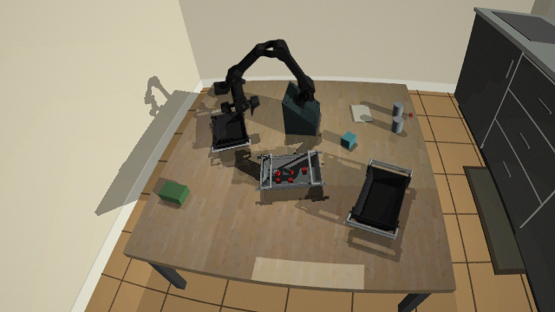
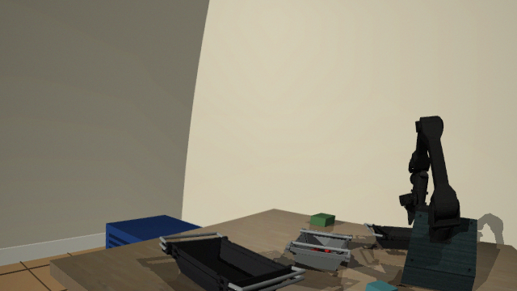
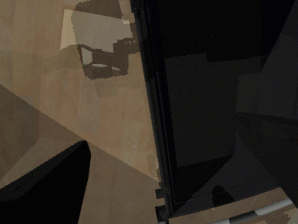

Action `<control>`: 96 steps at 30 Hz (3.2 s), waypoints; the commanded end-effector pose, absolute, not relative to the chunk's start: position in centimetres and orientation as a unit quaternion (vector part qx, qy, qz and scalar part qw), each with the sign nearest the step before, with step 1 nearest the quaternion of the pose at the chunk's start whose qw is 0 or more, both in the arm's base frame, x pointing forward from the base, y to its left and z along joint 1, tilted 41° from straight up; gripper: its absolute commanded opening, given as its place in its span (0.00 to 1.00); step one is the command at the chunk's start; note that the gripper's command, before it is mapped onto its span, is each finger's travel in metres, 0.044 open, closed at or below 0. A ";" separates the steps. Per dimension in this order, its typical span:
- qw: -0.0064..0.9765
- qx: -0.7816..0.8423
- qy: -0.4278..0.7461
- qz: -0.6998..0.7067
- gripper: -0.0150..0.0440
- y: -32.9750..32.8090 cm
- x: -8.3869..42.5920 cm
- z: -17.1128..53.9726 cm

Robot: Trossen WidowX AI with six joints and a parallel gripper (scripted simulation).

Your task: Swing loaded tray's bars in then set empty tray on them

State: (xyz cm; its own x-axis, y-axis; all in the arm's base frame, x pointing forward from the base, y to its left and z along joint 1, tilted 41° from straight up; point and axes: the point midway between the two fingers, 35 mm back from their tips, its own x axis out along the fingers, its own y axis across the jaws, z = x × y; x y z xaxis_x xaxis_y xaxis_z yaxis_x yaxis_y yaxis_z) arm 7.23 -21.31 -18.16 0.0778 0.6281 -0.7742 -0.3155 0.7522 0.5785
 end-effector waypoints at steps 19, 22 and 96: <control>0.721 0.129 0.595 0.332 1.00 -15.8 7.8 -24.6; 0.721 0.129 0.595 0.332 0.95 -15.8 7.8 -24.6; 0.721 0.129 0.596 0.331 0.25 -23.3 7.4 -17.8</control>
State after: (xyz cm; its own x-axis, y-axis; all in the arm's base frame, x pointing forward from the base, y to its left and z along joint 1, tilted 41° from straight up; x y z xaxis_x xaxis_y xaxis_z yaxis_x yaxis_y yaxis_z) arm 7.22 -21.26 -18.22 0.0663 0.6591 -0.7491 -0.3160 0.7260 0.6108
